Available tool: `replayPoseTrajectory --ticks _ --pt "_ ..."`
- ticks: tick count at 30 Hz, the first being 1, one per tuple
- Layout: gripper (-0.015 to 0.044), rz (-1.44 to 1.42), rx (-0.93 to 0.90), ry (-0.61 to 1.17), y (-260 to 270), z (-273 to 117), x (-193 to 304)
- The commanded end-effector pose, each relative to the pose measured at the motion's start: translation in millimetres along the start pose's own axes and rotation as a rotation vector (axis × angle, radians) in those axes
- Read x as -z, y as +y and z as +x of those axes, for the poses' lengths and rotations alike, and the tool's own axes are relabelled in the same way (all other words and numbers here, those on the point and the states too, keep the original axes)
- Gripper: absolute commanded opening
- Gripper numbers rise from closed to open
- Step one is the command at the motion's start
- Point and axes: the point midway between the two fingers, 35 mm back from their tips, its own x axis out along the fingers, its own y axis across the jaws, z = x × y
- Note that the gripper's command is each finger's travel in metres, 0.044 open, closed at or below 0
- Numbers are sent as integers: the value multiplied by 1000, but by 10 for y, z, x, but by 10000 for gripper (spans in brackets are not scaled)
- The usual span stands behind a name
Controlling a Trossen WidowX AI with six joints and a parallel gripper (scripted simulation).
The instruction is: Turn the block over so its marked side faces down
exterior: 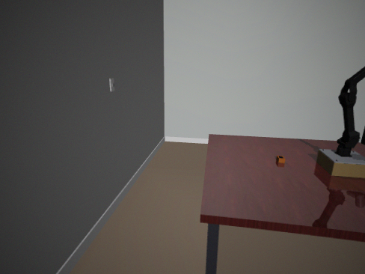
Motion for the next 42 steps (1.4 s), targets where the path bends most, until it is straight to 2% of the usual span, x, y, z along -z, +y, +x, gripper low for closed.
replayPoseTrajectory --ticks 1,5,11,20,29,36,42 --pt "426 -1 3 3 -7 1 9" --pt "440 -24 63 71 -178 11 224" --pt "440 -71 238 268 -712 -101 833" --pt "440 -46 506 578 -1560 -703 1778" --pt "440 -9 770 860 -2246 -1792 2446" --pt "440 72 1016 1042 -2594 -2887 2745" --pt "440 147 1231 1179 -2670 -3899 2832"
